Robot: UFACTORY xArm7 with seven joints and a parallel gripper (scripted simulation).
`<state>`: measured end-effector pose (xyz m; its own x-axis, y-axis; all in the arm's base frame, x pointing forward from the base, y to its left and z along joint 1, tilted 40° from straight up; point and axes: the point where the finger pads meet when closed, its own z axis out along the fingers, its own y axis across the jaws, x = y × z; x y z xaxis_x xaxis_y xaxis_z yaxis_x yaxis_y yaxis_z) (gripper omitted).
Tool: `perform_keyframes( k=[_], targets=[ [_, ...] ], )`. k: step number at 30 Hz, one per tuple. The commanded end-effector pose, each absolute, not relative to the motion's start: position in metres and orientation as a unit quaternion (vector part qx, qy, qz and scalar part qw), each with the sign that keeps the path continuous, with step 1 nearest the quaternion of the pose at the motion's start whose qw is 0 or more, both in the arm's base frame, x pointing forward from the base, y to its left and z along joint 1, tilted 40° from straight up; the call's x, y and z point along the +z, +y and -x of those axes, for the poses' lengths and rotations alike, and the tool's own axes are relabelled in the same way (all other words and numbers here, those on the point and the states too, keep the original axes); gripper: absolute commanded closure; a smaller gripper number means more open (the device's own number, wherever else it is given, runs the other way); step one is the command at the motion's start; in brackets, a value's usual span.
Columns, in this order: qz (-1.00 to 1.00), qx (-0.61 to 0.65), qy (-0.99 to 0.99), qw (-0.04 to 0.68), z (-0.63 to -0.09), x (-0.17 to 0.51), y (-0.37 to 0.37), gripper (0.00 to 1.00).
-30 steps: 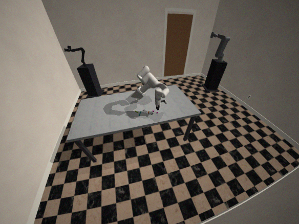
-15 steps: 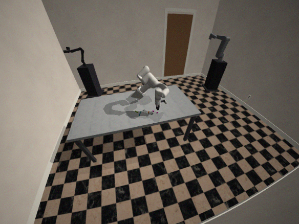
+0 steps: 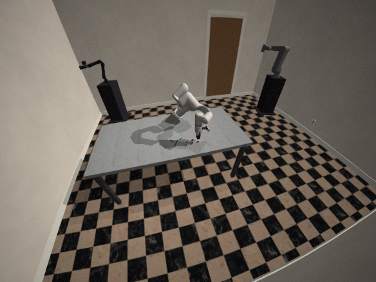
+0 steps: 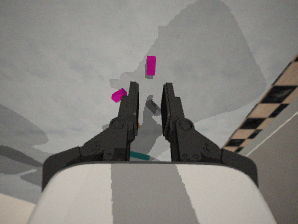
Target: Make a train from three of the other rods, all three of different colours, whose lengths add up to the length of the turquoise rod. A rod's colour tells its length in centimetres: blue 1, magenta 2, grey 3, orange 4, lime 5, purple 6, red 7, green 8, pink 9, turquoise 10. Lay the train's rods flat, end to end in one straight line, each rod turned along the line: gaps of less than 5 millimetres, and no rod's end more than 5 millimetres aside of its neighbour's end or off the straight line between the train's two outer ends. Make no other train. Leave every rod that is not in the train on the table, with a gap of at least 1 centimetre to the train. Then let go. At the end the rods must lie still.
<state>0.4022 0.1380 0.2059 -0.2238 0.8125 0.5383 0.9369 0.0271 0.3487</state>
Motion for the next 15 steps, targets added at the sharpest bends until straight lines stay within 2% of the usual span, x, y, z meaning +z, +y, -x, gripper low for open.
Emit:
perform_keyframes(
  k=[1, 15],
  targets=[
    [0.616, -0.329, -0.71, 0.094, -0.404, 0.205, 0.139, 0.76],
    [0.616, -0.329, -0.71, 0.094, -0.409, 0.189, 0.151, 0.76]
  ],
)
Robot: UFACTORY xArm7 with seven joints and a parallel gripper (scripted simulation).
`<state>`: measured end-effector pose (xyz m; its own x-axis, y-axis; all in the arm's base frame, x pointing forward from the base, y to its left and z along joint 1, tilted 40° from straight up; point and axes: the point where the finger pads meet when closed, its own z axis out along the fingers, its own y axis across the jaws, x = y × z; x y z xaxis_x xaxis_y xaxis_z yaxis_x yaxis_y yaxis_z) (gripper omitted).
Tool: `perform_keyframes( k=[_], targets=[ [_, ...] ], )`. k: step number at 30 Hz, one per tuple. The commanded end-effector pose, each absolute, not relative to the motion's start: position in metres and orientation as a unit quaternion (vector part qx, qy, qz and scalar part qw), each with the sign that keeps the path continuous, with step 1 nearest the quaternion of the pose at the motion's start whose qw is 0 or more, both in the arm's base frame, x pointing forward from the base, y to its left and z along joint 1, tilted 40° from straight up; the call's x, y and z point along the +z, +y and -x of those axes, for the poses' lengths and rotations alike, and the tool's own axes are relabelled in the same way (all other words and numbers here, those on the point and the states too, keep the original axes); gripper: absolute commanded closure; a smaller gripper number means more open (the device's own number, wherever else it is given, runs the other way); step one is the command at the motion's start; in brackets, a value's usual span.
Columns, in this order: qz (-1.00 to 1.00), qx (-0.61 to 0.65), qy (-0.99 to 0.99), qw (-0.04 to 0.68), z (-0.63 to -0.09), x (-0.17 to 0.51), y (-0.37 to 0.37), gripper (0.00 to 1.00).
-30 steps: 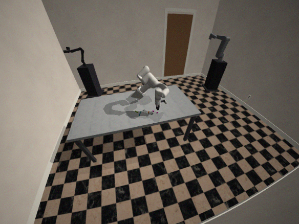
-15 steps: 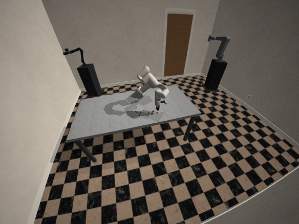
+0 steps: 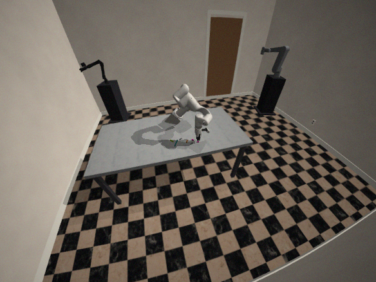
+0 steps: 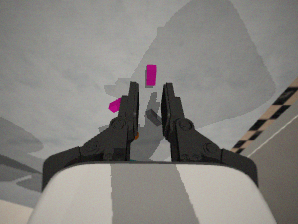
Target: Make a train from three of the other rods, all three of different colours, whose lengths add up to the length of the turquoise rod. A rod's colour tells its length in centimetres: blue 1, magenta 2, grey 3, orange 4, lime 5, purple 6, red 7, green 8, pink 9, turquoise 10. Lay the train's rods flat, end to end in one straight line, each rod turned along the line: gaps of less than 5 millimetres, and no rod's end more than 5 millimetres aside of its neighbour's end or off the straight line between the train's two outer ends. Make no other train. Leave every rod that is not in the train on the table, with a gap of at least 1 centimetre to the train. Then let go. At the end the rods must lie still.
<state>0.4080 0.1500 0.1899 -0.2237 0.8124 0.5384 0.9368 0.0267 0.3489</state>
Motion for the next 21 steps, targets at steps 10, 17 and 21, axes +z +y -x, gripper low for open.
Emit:
perform_keyframes(
  k=[10, 17, 21],
  targets=[
    [0.616, -0.329, -0.71, 0.094, -0.413, 0.18, 0.158, 0.76],
    [0.616, -0.329, -0.71, 0.094, -0.414, 0.176, 0.161, 0.76],
    [0.616, -0.329, -0.71, 0.094, -0.415, 0.175, 0.162, 0.76]
  ],
)
